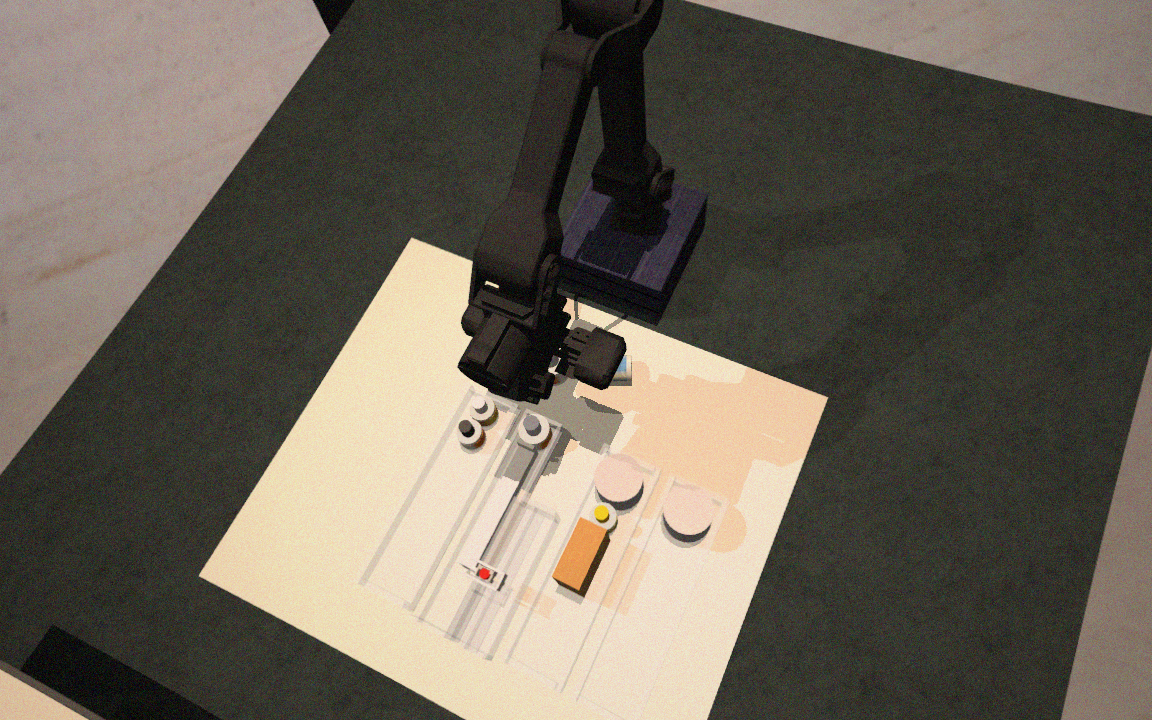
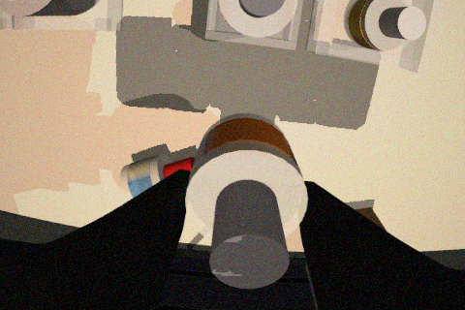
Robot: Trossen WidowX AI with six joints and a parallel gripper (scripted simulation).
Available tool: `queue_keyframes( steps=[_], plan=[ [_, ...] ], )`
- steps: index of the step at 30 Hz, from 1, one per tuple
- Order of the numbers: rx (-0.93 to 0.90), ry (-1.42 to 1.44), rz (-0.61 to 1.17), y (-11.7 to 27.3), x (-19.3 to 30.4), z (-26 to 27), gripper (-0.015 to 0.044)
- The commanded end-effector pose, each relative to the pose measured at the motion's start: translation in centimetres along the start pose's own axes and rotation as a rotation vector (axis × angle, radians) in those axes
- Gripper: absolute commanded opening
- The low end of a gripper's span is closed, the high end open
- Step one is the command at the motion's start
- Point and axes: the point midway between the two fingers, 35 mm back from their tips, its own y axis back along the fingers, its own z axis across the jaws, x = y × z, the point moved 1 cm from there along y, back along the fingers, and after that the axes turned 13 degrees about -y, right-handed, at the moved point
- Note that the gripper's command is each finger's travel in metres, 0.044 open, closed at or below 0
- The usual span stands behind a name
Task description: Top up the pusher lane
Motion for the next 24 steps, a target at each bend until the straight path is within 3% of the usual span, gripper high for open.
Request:
queue_keyframes(
  steps=[1,16,24],
  plan=[
    [0.004,-0.006,-0.003,-1.1,-1.1,0.2,0.0],
    [0.004,-0.01,-0.004,-5.1,-2.3,0.6,0.0],
    [0.004,-0.01,-0.004,-5.2,-2.5,0.6,0.0]
  ],
)
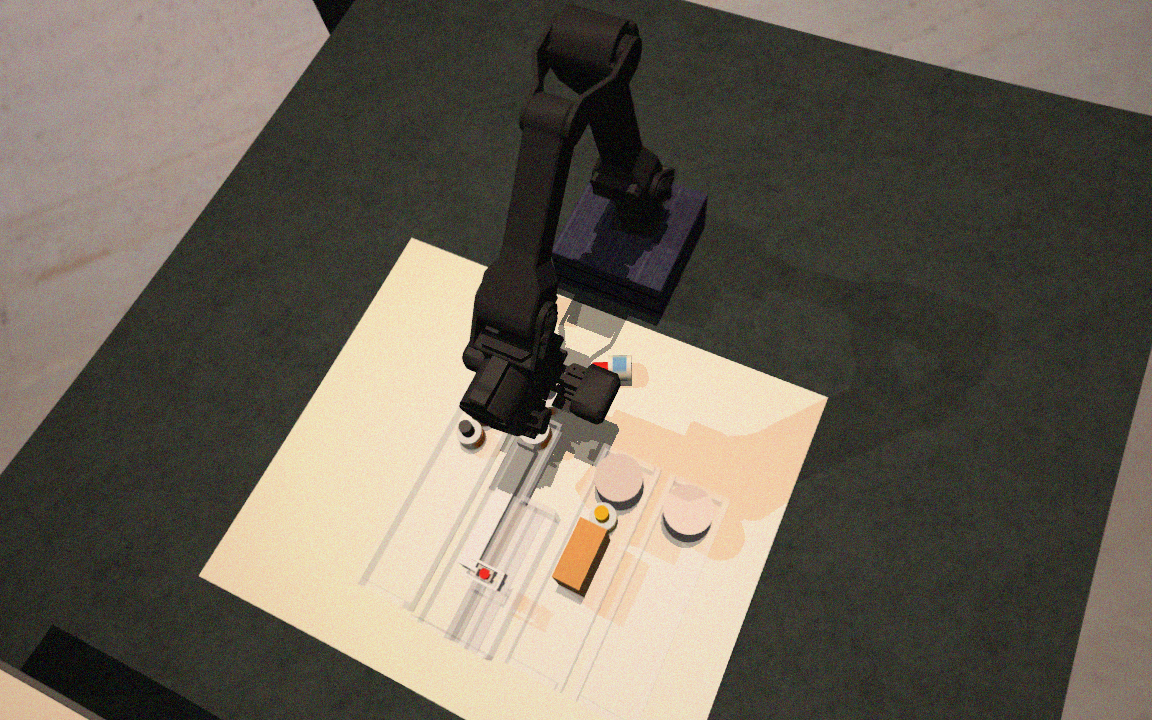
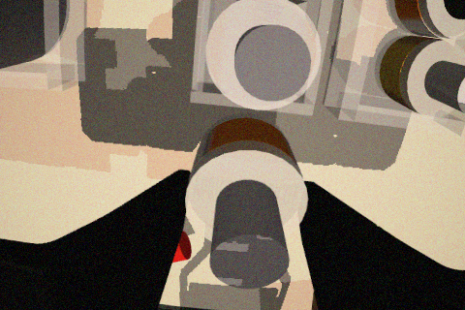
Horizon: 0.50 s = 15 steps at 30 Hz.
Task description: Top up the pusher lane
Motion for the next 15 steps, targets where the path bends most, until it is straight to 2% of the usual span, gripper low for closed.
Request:
queue_keyframes(
  steps=[1,15],
  plan=[
    [0.004,-0.003,-0.003,-0.06,-0.19,-0.04,0.0],
    [0.004,-0.003,-0.003,-0.05,-0.78,0.08,0.0]
  ],
)
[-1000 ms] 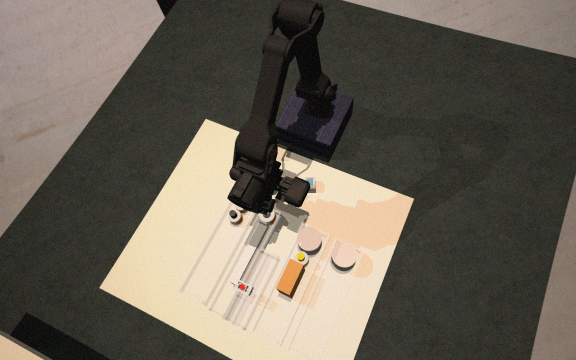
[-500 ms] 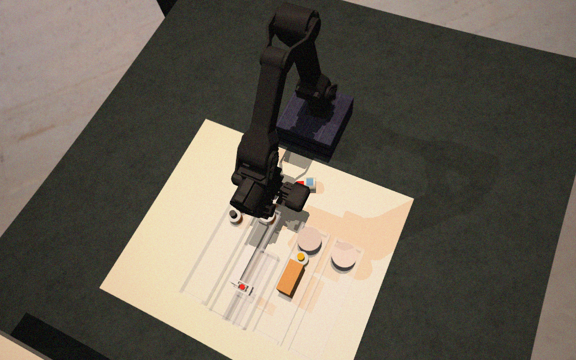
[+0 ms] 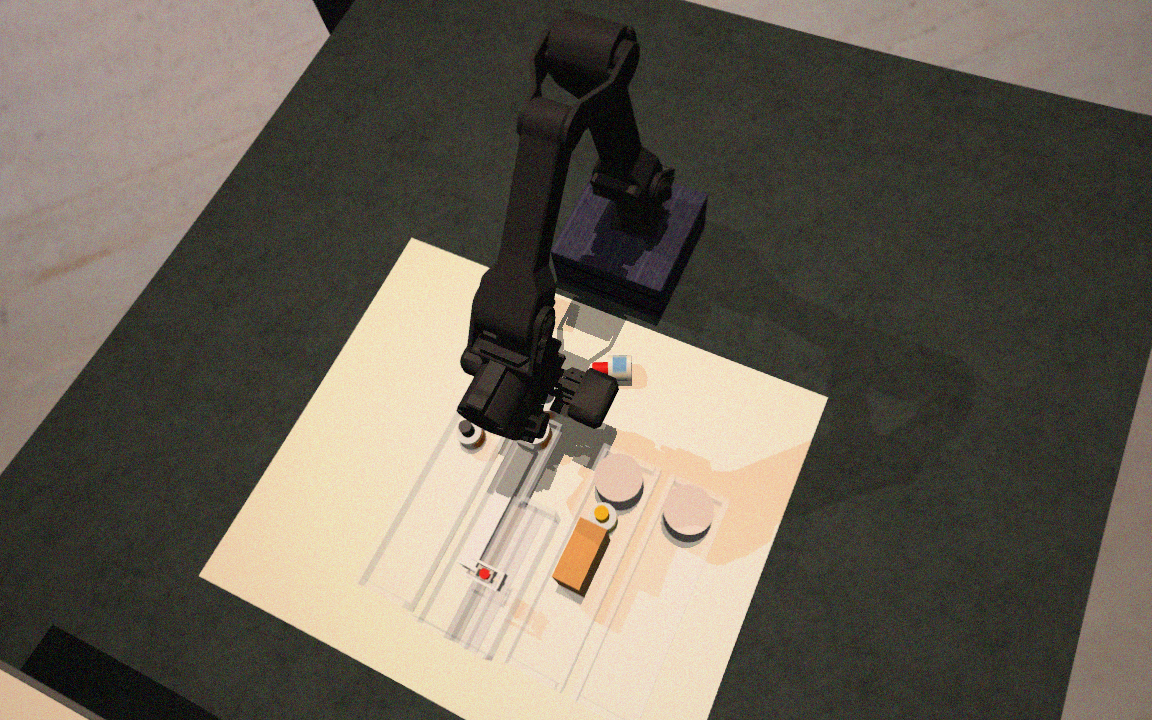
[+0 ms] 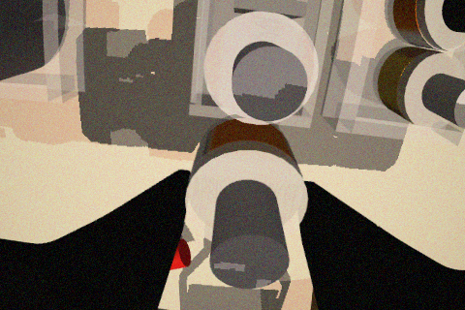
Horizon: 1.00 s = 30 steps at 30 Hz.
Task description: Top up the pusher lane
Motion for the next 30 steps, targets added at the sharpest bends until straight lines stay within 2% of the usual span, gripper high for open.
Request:
queue_keyframes(
  steps=[1,30],
  plan=[
    [0.005,-0.003,-0.001,0.0,-0.3,0.0,0.0],
    [0.004,-0.003,-0.003,0.0,-1.5,0.2,0.0]
  ],
)
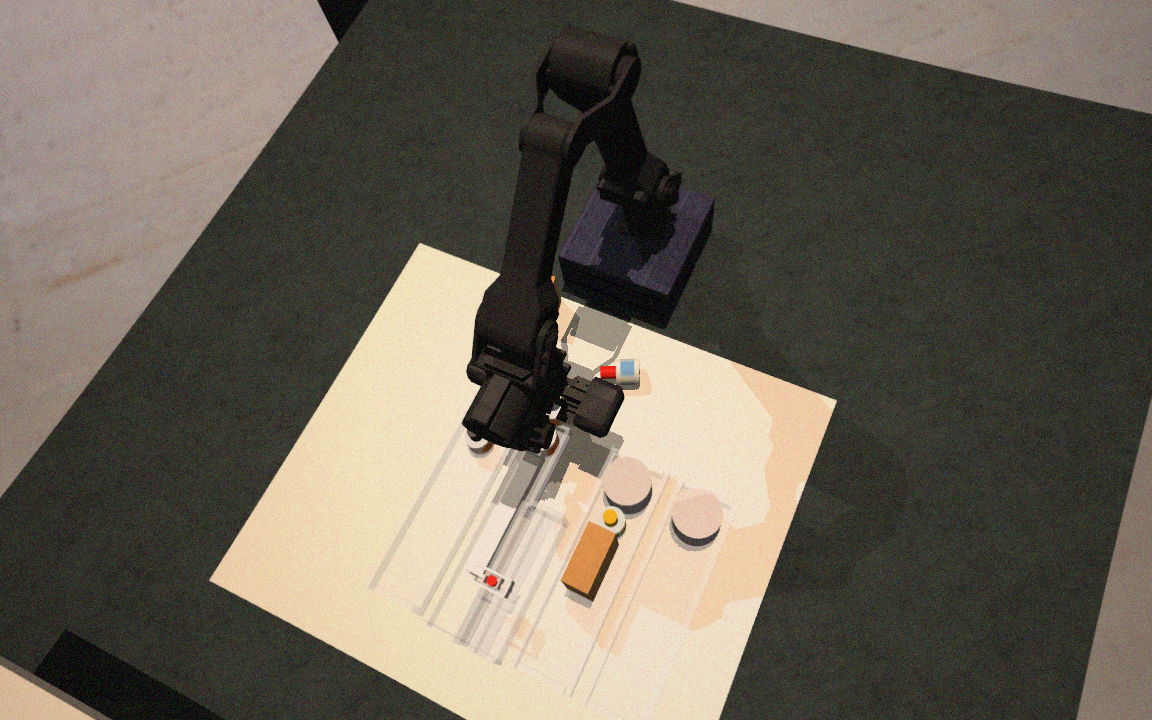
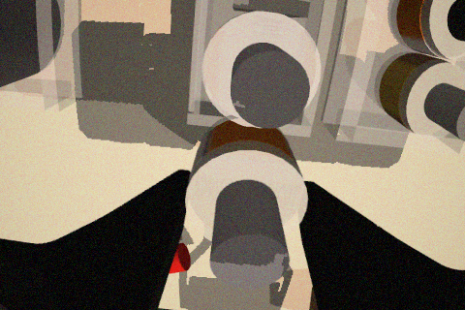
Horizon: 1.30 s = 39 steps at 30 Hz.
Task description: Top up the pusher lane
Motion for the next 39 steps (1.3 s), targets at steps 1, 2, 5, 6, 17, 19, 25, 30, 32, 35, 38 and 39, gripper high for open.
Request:
queue_keyframes(
  steps=[1,2,5,6,17,19,25,30,32,35,38,39],
  plan=[
    [-0.002,-0.002,-0.027,0.2,-1.0,0.1,0.0],
    [-0.002,-0.002,-0.027,0.2,-1.0,0.1,0.0],
    [-0.002,-0.002,-0.027,0.3,-1.1,0.2,0.0],
    [-0.002,-0.002,-0.027,0.3,-1.2,0.2,0.0],
    [-0.002,-0.002,-0.027,0.3,-1.6,0.3,0.0],
    [-0.002,-0.002,-0.028,0.3,-1.7,0.3,0.0],
    [-0.002,-0.002,-0.028,0.3,-2.0,0.3,0.0],
    [-0.002,-0.002,-0.028,0.3,-2.2,0.4,0.0],
    [-0.002,-0.002,-0.028,0.4,-2.2,0.4,0.0],
    [-0.002,-0.002,-0.028,0.4,-2.4,0.4,0.0],
    [-0.002,-0.002,-0.028,0.4,-2.5,0.5,0.0],
    [-0.002,-0.002,-0.028,0.4,-2.5,0.5,0.0]
  ],
)
